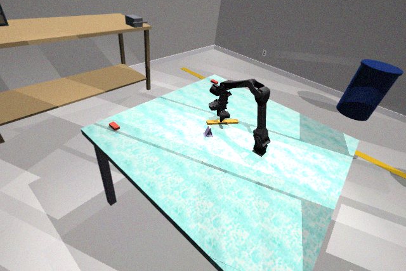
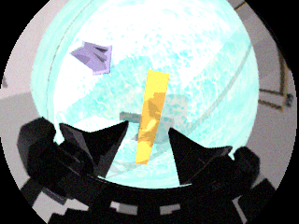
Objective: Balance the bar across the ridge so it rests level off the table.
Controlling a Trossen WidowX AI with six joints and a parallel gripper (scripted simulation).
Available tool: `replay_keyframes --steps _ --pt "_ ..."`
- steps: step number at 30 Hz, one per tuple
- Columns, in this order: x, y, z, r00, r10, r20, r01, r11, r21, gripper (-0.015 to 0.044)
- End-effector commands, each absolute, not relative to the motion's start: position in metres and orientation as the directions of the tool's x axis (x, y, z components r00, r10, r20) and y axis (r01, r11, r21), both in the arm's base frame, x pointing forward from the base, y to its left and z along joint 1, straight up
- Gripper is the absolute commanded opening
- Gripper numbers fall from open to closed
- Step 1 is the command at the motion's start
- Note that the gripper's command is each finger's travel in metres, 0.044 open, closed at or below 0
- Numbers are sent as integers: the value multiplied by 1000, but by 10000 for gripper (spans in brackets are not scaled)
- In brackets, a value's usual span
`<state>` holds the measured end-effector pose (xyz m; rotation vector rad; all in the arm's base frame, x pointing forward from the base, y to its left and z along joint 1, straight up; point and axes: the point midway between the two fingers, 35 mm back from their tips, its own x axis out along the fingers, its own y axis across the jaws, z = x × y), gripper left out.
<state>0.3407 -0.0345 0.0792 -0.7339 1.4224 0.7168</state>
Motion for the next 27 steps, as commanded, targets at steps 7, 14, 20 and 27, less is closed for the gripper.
replay_keyframes --steps 7,14,20,27 --pt "341 -35 68 29 -3 -1000 -805 593 -25 315" --pt "341 -35 57 29 -3 -1000 -805 593 -25 315" --pt "341 -35 49 29 -3 -1000 -805 593 -25 315" --pt "341 -35 49 29 -3 -1000 -805 593 -25 315"
